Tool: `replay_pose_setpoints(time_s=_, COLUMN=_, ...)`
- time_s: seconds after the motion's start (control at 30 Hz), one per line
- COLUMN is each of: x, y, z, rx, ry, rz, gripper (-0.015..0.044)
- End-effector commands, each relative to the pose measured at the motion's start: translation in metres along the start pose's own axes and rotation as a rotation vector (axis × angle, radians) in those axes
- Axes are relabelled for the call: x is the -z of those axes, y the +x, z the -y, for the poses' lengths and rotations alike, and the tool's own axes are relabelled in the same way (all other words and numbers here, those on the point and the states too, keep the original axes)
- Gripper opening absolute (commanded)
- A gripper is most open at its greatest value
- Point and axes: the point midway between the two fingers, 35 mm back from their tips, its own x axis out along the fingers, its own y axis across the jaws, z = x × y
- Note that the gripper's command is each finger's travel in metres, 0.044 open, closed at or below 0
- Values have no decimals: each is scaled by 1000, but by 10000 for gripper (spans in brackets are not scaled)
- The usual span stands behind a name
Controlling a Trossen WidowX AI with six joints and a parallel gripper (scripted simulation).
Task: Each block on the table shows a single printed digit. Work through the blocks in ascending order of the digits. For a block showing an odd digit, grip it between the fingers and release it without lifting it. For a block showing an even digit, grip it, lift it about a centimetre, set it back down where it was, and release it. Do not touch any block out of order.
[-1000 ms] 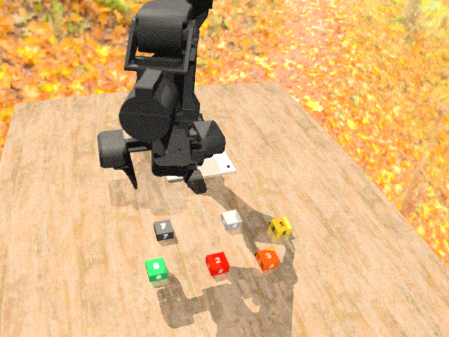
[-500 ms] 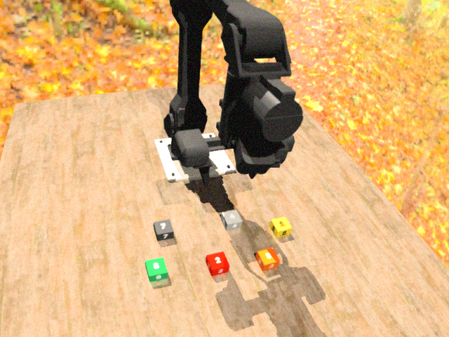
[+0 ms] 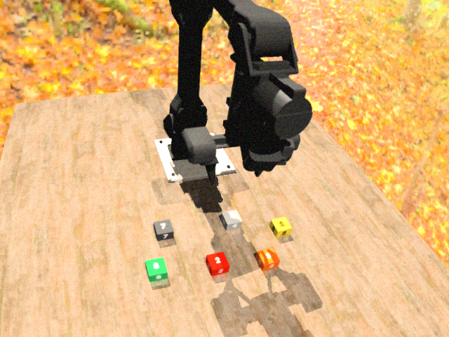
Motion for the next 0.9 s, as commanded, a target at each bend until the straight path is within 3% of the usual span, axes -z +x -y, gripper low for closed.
replay_pose_setpoints(time_s=0.0, x=1, y=-1, z=-1, rx=-2, ry=4, rz=1, gripper=400)
replay_pose_setpoints(time_s=0.17, x=-4, y=-1, z=-9, rx=-2, ry=0, rz=3, gripper=400)
replay_pose_setpoints(time_s=0.4, x=-36, y=-2, z=-100, rx=-12, ry=2, rz=5, gripper=400)
replay_pose_setpoints(time_s=0.87, x=-36, y=-2, z=-103, rx=-12, ry=3, rz=4, gripper=400)
